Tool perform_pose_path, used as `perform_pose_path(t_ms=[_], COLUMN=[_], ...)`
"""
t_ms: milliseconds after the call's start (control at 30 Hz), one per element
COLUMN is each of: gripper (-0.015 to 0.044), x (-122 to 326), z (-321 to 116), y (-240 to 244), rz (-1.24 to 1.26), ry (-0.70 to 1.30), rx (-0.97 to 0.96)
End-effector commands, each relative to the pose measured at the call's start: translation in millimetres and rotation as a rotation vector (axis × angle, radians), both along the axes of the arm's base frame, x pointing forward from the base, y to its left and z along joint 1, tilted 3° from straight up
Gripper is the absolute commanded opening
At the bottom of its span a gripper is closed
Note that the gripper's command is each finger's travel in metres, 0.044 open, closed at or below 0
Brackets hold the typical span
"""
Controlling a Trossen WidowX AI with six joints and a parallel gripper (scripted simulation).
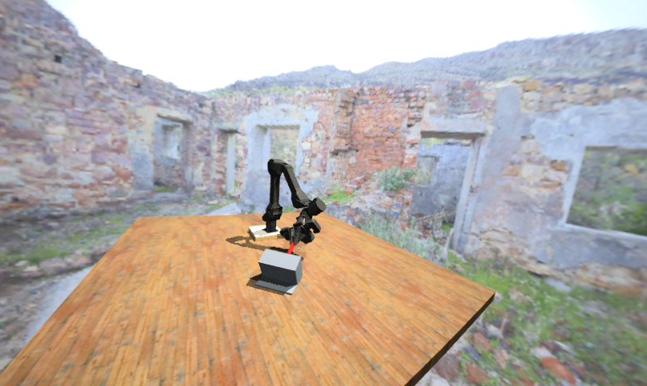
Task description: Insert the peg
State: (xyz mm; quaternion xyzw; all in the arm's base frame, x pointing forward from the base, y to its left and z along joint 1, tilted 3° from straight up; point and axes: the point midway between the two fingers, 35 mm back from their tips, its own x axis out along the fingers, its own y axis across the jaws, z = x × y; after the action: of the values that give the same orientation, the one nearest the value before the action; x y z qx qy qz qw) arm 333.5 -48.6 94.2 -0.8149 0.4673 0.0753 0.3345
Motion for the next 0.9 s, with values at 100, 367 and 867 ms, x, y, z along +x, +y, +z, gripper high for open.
perform_pose_path(t_ms=[100, 367, 867], gripper=[0.0000, 0.0000, 0.0000], x=[0, 4, 11], z=[-5, -7, -13], y=[-3, -8, -18], rz=[0.003, 0.001, -0.003], ry=[-0.001, -0.005, -0.011], rx=[-0.006, -0.004, -0.004])
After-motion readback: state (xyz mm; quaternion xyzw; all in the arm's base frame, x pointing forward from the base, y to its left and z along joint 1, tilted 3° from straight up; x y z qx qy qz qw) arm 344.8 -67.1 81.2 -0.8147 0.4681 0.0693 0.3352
